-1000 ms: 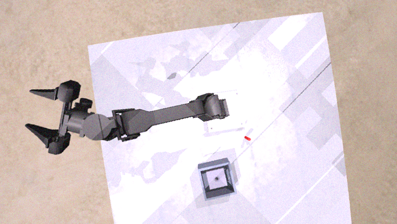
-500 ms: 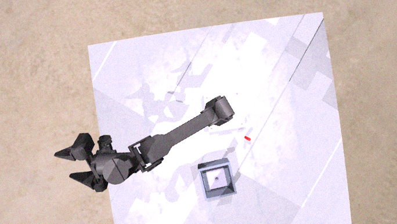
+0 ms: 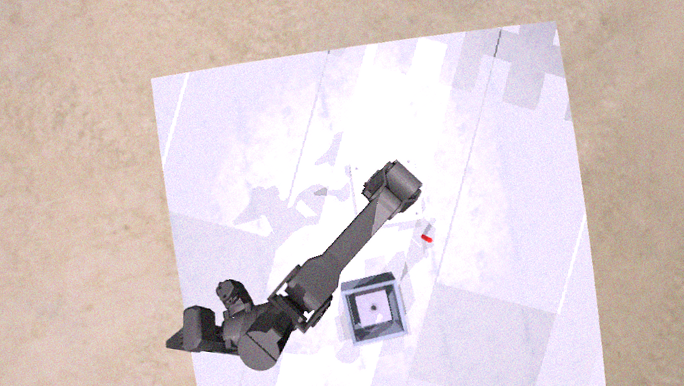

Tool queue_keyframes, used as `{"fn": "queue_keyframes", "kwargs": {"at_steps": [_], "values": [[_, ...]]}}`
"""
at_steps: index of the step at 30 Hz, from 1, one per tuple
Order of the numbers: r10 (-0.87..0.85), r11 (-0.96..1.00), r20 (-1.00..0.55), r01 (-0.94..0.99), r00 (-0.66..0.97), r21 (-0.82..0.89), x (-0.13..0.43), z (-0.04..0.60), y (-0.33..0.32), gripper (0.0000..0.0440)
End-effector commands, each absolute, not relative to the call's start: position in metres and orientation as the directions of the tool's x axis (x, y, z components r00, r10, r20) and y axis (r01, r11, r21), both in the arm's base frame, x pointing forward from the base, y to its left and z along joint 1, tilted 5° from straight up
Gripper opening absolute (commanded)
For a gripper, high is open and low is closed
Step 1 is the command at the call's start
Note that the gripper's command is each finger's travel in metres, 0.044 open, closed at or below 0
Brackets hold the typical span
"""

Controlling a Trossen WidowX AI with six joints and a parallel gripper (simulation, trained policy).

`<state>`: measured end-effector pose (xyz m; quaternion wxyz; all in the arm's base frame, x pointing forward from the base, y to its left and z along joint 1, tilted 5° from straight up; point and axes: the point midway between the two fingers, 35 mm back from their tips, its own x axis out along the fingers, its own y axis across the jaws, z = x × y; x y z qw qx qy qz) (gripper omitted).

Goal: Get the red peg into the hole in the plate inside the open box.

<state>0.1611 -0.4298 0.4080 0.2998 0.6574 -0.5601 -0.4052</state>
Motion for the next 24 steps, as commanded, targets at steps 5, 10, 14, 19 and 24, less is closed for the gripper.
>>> {"fn": "queue_keyframes", "kwargs": {"at_steps": [5,10,14,19,24], "values": [[-0.936,-0.342,-0.296,-0.3,0.191,0.891,0.213,0.386,-0.384,0.044],[-0.891,-0.408,-0.356,-0.154,0.281,0.9,0.242,0.372,-0.348,0.044],[-0.847,-0.441,-0.404,-0.032,0.345,0.897,0.262,0.362,-0.318,0.044],[-0.783,-0.457,-0.464,0.122,0.415,0.881,0.283,0.348,-0.279,0.044],[-0.71,-0.446,-0.524,0.275,0.471,0.852,0.298,0.333,-0.239,0.0439]]}}
